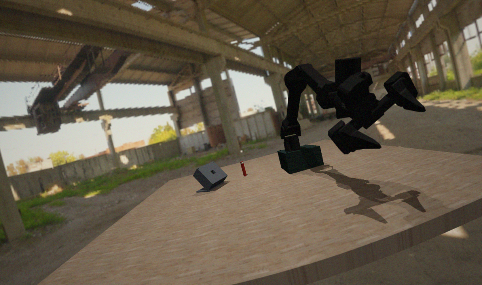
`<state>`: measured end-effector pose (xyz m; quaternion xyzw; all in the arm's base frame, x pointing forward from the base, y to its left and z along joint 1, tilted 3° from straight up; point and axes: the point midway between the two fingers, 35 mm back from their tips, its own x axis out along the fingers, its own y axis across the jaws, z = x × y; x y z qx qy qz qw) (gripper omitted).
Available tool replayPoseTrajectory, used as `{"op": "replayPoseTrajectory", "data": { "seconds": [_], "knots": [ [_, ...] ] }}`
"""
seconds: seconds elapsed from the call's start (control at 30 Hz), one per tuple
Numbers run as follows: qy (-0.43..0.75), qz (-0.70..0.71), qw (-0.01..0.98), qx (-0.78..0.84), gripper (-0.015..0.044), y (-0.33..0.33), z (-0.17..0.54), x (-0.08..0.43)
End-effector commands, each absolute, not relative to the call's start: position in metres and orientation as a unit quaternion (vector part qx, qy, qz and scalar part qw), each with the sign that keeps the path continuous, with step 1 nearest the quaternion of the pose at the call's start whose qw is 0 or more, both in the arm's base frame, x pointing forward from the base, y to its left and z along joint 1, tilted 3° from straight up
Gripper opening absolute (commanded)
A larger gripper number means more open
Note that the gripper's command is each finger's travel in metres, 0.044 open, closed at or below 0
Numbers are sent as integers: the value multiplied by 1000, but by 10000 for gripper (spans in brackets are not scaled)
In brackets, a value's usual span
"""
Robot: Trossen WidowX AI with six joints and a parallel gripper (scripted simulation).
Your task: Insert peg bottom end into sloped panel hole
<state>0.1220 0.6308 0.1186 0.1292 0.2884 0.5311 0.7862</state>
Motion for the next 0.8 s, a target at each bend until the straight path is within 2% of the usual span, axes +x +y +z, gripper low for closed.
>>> {"op": "replayPoseTrajectory", "data": {
  "seconds": [0.0,0.77],
  "knots": [
    [295,507,802,115,440,616,112,154],
    [321,379,863,87,440,522,102,303]
  ]
}}
